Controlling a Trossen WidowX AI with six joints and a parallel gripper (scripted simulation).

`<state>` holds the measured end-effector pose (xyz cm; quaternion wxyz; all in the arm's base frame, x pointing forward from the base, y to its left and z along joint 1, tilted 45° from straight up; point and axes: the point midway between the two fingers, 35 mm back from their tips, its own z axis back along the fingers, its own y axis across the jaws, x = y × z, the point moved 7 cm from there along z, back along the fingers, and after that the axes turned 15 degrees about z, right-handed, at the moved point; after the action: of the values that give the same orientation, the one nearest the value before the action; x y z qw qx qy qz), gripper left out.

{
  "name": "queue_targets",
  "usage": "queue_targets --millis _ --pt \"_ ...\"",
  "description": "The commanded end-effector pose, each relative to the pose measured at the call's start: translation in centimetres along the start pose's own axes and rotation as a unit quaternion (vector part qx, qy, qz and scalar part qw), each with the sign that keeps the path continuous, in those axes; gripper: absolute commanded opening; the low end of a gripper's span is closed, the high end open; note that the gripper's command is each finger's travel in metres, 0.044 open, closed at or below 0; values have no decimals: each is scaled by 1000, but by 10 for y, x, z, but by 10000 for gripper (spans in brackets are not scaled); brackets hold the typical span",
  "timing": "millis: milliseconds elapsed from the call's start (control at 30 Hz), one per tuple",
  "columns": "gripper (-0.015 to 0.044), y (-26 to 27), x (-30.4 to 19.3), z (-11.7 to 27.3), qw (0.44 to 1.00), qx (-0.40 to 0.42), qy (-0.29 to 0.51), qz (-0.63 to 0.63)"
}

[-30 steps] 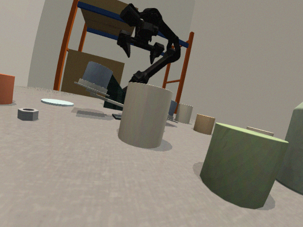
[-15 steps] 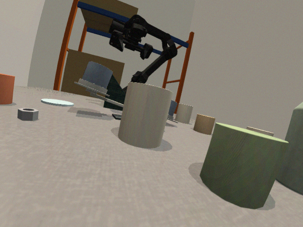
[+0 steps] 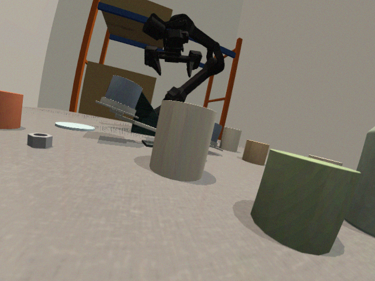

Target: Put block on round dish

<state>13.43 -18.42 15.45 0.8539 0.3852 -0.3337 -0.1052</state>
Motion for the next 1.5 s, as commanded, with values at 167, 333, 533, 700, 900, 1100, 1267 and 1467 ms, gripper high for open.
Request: queue_targets --millis 167,333,533,700,900,1100,1267,1467 --pt "440 14 20 -23 990 -4 66 -123" --pt "440 24 30 -38 975 -15 102 -196" --pt "440 39 41 -57 948 -38 141 -282" --pt "440 52 48 -73 919 -64 168 -350" --pt "440 72 55 -94 876 -103 193 -430" --pt "440 94 59 -113 826 -148 207 -503" --pt "440 113 60 -129 780 -187 209 -559" --pt "440 119 60 -134 766 -198 209 -574"
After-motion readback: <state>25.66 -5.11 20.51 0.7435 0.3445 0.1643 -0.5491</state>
